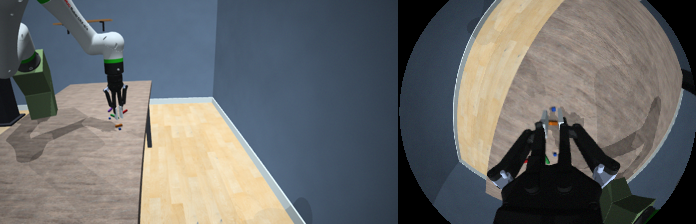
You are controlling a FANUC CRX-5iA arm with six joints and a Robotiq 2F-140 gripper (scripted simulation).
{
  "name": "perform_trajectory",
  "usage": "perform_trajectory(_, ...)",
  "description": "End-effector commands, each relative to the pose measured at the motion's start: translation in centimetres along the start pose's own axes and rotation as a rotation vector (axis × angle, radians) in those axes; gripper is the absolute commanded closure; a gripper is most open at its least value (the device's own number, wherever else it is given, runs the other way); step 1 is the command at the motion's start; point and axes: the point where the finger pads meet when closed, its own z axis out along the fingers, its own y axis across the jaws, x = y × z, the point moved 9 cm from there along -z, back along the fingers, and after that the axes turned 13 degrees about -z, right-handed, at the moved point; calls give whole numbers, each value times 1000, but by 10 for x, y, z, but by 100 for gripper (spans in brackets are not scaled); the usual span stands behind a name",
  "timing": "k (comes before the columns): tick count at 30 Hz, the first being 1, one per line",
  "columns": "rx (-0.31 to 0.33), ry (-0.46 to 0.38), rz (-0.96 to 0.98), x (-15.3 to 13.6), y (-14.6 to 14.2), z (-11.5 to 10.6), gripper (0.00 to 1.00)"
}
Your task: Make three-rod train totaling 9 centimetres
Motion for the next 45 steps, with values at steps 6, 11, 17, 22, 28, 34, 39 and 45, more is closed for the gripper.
perform_trajectory(6, 0, 0, 0, 0, 0, 0, 85)
perform_trajectory(11, 0, 0, 0, 0, 0, 0, 85)
perform_trajectory(17, 0, 0, 0, 0, 0, 1, 85)
perform_trajectory(22, 0, 0, 0, 0, 0, 3, 85)
perform_trajectory(28, 0, 0, 0, 0, 0, 8, 85)
perform_trajectory(34, 0, 0, 0, 0, 0, 16, 85)
perform_trajectory(39, 0, 0, 0, 0, 0, 21, 85)
perform_trajectory(45, 0, 0, 0, 0, 0, 31, 85)
